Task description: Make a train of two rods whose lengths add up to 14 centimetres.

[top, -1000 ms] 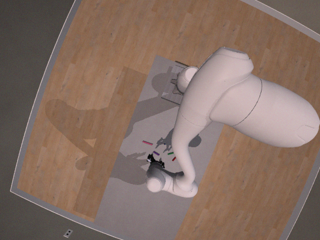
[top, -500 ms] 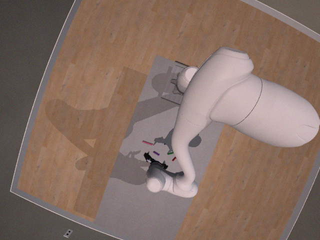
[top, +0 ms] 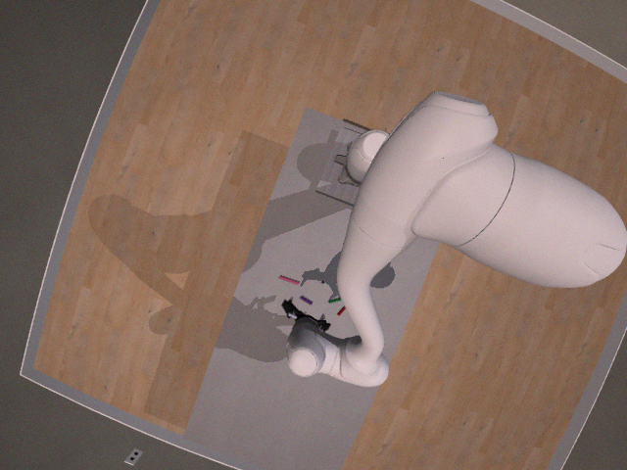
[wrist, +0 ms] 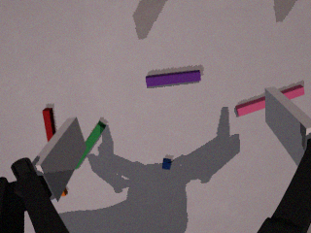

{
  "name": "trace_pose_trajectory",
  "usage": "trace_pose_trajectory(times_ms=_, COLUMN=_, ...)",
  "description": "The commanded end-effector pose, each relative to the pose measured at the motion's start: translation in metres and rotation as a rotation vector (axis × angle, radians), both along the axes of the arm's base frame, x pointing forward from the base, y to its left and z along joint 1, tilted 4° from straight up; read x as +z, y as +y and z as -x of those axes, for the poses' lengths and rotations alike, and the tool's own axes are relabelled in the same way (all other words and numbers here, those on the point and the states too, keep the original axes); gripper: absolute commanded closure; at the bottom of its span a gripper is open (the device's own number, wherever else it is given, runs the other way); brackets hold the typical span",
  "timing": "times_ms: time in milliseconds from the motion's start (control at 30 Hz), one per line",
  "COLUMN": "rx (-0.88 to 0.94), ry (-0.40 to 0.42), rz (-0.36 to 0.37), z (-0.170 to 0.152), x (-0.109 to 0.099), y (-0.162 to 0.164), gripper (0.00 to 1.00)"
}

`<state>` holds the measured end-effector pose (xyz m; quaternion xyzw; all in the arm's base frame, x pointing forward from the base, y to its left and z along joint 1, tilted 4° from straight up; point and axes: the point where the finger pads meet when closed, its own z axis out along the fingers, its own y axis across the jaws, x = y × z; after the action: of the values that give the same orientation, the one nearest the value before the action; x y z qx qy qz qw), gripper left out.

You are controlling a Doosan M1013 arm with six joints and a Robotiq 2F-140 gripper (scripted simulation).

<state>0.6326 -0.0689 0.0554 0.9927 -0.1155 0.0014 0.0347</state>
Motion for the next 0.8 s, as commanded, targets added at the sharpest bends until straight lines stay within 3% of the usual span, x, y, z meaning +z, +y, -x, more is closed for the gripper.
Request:
trace_pose_trajectory(times_ms=0, rx=0.102, ry=0.007, rz=-0.001, z=0.001, x=-0.001, y=0.006, gripper=0.0)
trace_pose_trajectory(times_ms=767, rx=1.051, ry=0.072, rz=-0.006, z=0.014, x=-0.013, y=0.062, gripper=0.0)
